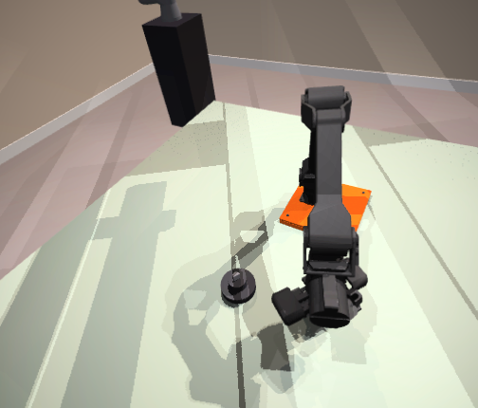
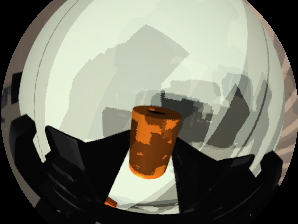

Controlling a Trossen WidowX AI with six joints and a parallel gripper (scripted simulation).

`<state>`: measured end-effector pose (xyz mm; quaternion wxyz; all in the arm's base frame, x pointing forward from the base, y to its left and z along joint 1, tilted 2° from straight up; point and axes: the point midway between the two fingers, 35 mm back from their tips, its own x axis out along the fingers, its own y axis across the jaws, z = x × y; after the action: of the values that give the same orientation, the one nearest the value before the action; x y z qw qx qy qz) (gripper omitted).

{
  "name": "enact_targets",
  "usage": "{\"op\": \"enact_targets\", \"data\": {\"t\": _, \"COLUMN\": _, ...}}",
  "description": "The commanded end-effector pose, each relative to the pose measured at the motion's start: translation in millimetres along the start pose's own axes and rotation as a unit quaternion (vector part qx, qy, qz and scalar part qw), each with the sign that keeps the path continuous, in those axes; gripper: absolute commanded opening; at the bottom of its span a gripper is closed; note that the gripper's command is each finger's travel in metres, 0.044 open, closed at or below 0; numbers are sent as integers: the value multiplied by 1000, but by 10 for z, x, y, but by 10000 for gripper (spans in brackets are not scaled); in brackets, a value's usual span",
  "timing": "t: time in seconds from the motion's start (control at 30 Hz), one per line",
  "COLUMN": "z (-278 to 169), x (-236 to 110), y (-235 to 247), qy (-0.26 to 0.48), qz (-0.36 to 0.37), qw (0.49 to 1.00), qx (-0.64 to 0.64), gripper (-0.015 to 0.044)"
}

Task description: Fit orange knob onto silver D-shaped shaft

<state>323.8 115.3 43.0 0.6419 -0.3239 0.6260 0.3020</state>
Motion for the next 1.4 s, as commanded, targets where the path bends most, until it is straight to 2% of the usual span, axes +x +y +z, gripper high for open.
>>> {"op": "enact_targets", "data": {"t": 0.0, "z": 10, "x": -35, "y": -11, "qy": -4, "qz": -4, "qw": 1000, "qx": 13, "gripper": 181}}
{"op": "enact_targets", "data": {"t": 0.3, "z": 10, "x": -35, "y": -11, "qy": -4, "qz": -3, "qw": 991, "qx": 137, "gripper": 181}}
{"op": "enact_targets", "data": {"t": 0.63, "z": 10, "x": -35, "y": -11, "qy": -5, "qz": -2, "qw": 955, "qx": 298, "gripper": 181}}
{"op": "enact_targets", "data": {"t": 0.97, "z": 10, "x": -35, "y": -11, "qy": -5, "qz": -2, "qw": 948, "qx": 318, "gripper": 181}}
{"op": "enact_targets", "data": {"t": 1.37, "z": 10, "x": -35, "y": -11, "qy": -5, "qz": -1, "qw": 866, "qx": 499, "gripper": 181}}
